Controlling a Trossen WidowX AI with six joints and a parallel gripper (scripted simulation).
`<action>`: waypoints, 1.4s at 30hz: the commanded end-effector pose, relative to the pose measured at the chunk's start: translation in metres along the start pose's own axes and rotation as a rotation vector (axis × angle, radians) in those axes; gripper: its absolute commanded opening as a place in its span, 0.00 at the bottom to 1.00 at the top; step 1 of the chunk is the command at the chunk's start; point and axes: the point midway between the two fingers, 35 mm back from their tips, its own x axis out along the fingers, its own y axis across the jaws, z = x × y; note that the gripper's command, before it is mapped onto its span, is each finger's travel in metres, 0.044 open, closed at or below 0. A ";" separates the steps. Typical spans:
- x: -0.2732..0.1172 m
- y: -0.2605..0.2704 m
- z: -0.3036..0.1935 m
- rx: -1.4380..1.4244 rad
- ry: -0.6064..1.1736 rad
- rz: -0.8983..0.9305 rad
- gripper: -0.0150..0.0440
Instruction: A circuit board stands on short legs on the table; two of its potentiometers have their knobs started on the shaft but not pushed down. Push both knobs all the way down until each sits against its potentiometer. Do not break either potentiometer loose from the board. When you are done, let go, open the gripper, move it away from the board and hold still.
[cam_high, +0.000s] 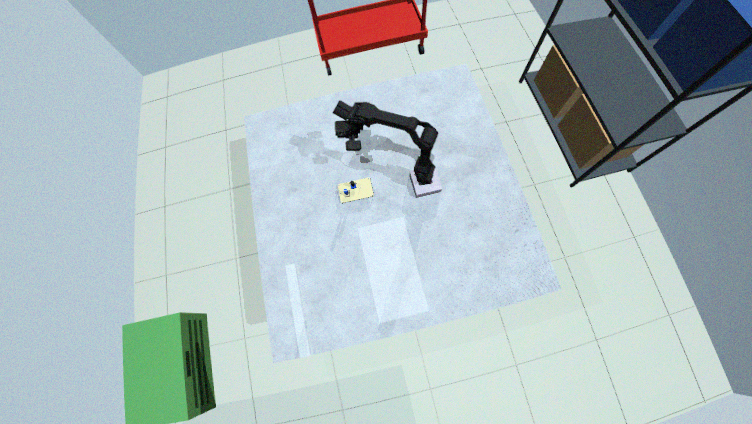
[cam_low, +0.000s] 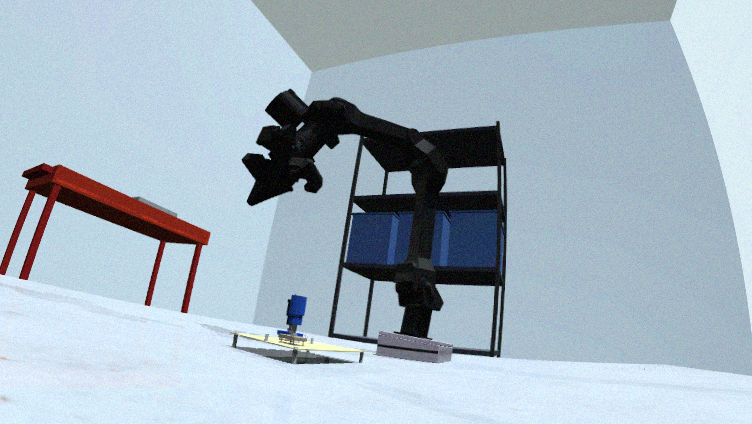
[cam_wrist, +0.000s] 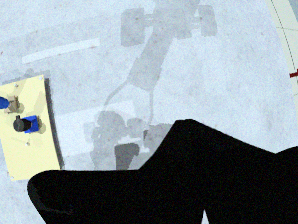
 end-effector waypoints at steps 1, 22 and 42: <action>0.012 0.022 0.004 -0.096 0.034 0.058 0.25; 0.056 0.144 0.002 -0.639 0.212 0.336 0.25; 0.082 0.180 -0.013 -0.782 0.253 0.409 0.25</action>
